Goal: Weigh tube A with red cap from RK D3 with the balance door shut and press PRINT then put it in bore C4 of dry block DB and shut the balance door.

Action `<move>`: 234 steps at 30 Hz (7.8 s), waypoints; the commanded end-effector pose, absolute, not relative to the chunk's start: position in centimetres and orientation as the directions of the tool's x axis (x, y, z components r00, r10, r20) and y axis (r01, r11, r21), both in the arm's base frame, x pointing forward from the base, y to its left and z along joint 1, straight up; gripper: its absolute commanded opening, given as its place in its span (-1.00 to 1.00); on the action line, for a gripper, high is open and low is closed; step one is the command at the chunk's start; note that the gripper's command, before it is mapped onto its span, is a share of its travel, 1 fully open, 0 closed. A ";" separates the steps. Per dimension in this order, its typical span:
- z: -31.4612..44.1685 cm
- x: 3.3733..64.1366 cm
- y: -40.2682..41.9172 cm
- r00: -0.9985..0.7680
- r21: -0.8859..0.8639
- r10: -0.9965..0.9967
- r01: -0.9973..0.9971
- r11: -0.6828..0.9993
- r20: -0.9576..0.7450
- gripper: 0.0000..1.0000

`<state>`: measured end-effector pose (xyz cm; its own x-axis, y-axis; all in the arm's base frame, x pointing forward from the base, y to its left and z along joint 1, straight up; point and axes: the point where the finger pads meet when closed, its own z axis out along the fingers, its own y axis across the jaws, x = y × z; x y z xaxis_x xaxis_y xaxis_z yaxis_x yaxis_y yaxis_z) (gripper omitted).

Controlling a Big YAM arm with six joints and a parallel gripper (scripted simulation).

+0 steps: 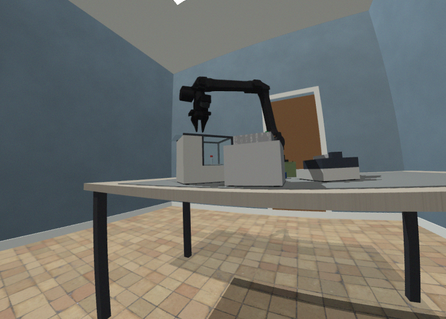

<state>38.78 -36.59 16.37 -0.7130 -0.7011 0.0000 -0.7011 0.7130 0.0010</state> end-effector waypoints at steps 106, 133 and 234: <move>16.6 34.2 -33.2 -0.693 -0.003 0.721 0.721 0.693 -0.002 -0.28; 12.8 34.1 -33.1 -0.693 -0.003 0.721 0.721 0.693 -0.002 -0.28; 3.6 34.2 -33.4 -0.693 -0.003 0.721 0.721 0.693 -0.009 -0.28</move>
<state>34.14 -32.59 4.30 -0.7031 0.7111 -0.0014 0.7111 0.7031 0.0012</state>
